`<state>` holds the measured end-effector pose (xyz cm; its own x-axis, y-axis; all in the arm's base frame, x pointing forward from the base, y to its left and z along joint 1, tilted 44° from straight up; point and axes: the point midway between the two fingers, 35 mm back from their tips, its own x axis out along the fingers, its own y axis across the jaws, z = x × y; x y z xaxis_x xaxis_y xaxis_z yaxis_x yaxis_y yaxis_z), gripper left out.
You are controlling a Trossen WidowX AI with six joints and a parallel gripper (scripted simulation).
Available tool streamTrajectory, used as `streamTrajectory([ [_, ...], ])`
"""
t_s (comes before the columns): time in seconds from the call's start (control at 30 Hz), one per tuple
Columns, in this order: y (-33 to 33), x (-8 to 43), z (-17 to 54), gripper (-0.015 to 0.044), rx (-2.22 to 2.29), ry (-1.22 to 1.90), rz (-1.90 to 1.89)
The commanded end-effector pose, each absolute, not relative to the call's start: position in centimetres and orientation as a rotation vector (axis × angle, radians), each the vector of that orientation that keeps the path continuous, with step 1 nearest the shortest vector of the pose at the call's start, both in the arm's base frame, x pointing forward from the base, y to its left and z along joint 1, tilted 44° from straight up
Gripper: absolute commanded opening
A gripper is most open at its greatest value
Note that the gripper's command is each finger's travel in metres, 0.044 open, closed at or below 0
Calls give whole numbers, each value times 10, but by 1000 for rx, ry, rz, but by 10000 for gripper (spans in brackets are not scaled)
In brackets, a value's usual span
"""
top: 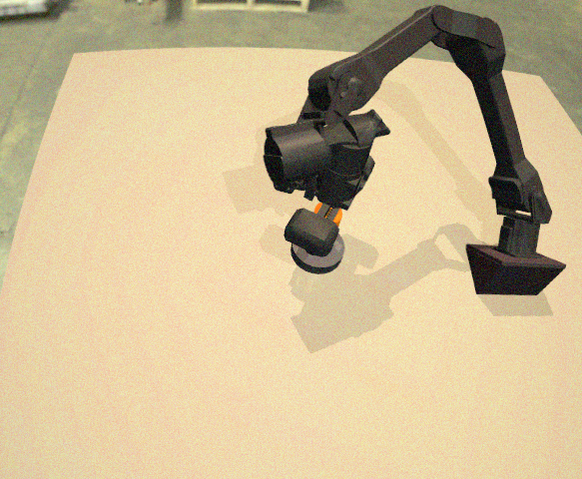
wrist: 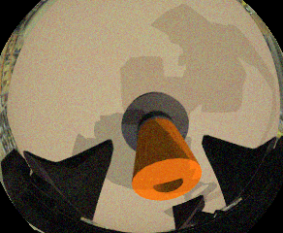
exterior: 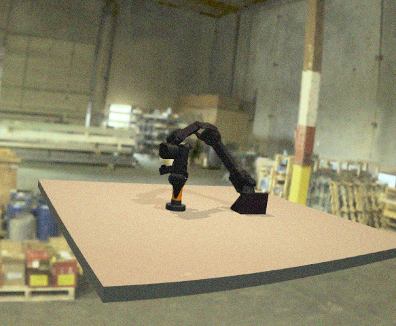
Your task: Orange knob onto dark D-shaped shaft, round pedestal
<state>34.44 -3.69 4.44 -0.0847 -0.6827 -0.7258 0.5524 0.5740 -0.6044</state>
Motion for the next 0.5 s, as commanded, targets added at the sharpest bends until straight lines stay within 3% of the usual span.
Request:
streamTrajectory([
  [0.0,-23,349,57,440,-124,1298,-1028],
  [0.2,26,353,110,440,-122,1299,-1028],
  [0.47,28,356,111,440,-123,1299,-1027],
])
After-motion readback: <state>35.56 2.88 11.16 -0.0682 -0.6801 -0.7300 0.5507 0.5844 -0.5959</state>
